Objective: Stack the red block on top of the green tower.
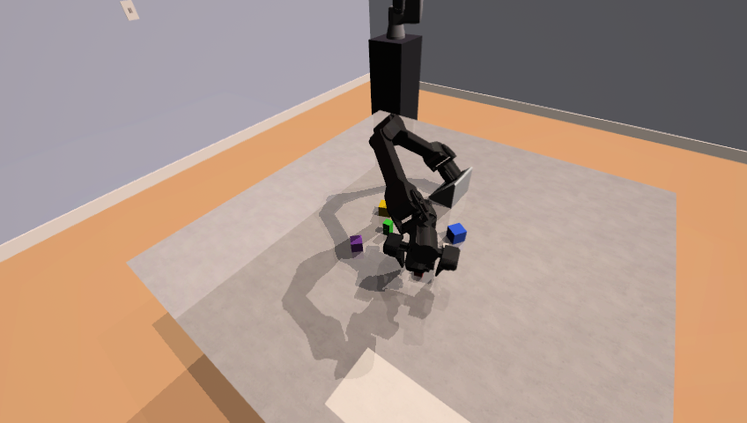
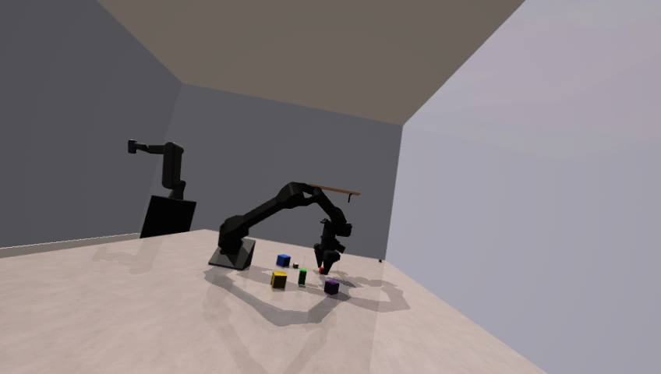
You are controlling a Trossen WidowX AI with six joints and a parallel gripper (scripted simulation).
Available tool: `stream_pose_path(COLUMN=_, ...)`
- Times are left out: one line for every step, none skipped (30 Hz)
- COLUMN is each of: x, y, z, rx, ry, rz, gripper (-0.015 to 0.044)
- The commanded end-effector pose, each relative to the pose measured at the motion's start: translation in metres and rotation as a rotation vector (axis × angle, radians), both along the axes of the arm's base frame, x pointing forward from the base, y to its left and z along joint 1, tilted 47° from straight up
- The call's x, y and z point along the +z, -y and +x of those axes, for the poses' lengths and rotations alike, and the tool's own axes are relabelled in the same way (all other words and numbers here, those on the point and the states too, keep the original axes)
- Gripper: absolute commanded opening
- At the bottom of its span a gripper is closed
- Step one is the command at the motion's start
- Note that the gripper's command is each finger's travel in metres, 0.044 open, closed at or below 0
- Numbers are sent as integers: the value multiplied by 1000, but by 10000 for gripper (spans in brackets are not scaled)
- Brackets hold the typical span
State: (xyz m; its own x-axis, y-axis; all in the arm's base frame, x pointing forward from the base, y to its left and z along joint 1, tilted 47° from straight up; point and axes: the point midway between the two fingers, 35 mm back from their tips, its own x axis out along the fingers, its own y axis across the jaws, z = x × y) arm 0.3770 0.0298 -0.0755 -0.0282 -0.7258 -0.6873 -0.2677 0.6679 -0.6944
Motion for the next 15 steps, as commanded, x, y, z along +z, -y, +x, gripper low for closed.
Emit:
stream_pose_path(x=-3, y=2, z=0, rx=7, ry=-3, rz=-5, gripper=440)
stream_pose_path(x=-3, y=2, z=0, rx=7, ry=-3, rz=-5, gripper=440)
stream_pose_path(x=-3, y=2, z=0, rx=7, ry=-3, rz=-5, gripper=440)
stream_pose_path(x=-3, y=2, z=0, rx=7, ry=-3, rz=-5, gripper=440)
stream_pose_path(x=-3, y=2, z=0, rx=7, ry=-3, rz=-5, gripper=440)
stream_pose_path(x=-3, y=2, z=0, rx=7, ry=-3, rz=-5, gripper=440)
stream_pose_path(x=-3, y=2, z=0, rx=7, ry=-3, rz=-5, gripper=440)
stream_pose_path(x=-3, y=2, z=0, rx=7, ry=-3, rz=-5, gripper=440)
stream_pose_path(x=-3, y=2, z=0, rx=7, ry=-3, rz=-5, gripper=440)
stream_pose_path(x=-3, y=2, z=0, rx=7, ry=-3, rz=-5, gripper=440)
stream_pose_path(x=-3, y=2, z=0, rx=7, ry=-3, rz=-5, gripper=440)
stream_pose_path(x=-2, y=2, z=0, rx=7, ry=-3, rz=-5, gripper=440)
stream_pose_path(x=-2, y=2, z=0, rx=7, ry=-3, rz=-5, gripper=414)
stream_pose_path(x=-2, y=2, z=0, rx=7, ry=-3, rz=-5, gripper=387)
stream_pose_path(x=-2, y=2, z=0, rx=7, ry=-3, rz=-5, gripper=361)
